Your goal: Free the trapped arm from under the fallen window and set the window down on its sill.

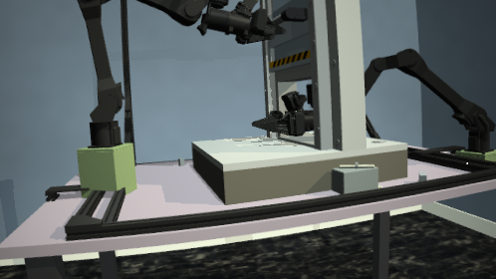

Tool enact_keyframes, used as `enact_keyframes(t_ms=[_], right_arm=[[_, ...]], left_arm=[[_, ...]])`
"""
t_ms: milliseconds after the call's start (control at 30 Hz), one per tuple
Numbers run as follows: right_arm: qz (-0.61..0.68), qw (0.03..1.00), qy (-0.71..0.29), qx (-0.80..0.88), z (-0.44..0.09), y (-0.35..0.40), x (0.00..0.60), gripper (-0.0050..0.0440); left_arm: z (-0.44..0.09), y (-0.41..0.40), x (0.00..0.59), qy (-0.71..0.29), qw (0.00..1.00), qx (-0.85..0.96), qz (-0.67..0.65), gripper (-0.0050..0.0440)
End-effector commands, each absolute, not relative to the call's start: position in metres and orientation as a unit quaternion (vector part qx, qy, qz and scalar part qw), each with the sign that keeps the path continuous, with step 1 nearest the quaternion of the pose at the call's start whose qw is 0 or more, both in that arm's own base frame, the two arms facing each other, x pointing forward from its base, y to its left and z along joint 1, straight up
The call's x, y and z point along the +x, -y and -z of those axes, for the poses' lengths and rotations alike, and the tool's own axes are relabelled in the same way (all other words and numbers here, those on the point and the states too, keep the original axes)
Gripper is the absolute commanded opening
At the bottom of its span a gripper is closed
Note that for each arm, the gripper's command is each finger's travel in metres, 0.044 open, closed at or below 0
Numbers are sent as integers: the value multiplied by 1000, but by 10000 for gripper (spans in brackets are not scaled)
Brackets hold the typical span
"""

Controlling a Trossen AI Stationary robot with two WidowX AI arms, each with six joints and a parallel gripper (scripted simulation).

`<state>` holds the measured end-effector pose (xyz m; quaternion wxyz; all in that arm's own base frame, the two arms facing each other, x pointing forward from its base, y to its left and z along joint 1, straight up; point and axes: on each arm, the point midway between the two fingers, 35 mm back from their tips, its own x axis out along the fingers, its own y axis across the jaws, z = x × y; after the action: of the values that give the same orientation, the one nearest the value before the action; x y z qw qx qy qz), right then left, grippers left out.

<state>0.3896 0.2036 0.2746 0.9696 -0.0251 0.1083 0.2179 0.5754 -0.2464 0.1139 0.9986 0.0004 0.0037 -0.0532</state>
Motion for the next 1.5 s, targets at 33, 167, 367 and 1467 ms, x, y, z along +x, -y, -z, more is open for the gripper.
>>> enact_keyframes(t_ms=[33,167,367,1467], right_arm=[[-220,975,-33,-7,-331,-205,391,400],[-220,975,-33,-7,-331,-205,391,400],[-220,975,-33,-7,-331,-205,391,400],[-220,975,-33,-7,-331,-205,391,400]], left_arm=[[-120,246,557,0,998,-1,55,400],[-121,243,543,0,998,0,55,400],[-125,243,527,0,998,0,55,400],[-172,245,417,-32,998,-3,61,400]])
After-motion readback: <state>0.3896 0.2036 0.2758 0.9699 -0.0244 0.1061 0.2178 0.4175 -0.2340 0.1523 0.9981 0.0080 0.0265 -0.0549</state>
